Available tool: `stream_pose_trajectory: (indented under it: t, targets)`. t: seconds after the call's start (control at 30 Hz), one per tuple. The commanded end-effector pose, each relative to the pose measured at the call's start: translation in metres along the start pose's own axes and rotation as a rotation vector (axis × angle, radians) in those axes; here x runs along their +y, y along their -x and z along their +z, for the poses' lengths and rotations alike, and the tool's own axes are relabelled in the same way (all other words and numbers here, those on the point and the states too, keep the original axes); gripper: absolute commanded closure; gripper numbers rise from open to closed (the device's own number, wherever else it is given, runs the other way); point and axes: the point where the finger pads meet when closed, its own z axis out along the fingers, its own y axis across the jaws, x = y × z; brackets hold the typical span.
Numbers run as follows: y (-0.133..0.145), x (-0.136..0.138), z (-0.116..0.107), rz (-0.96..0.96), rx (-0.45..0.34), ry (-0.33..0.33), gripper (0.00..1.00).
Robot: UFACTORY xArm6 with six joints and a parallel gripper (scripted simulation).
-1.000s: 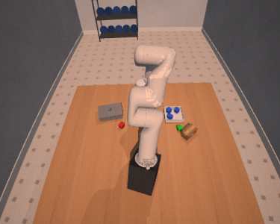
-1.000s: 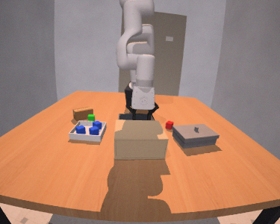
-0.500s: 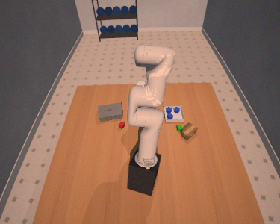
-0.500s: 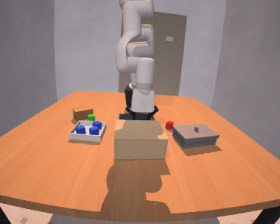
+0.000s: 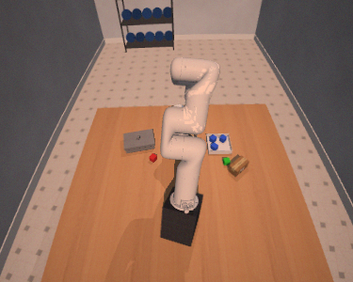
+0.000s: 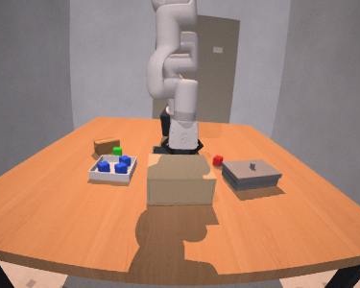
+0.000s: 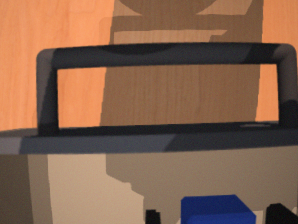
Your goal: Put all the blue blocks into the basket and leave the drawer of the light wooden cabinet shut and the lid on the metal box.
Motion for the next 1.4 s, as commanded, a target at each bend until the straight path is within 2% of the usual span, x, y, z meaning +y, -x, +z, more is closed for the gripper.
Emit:
stream_pose_trajectory:
  t: [0.0, 1.07, 1.1, 1.37]
  targets:
    - [0.0016, 0.0, 0.0025, 0.0, -0.006, -0.002, 0.35]
    - [0.0016, 0.0, 0.0099, 0.0, -0.006, -0.002, 0.35]
    - [0.0016, 0.0, 0.0099, 0.0, -0.006, -0.002, 1.0]
    - [0.0016, 0.0, 0.0099, 0.0, -0.006, -0.002, 1.0]
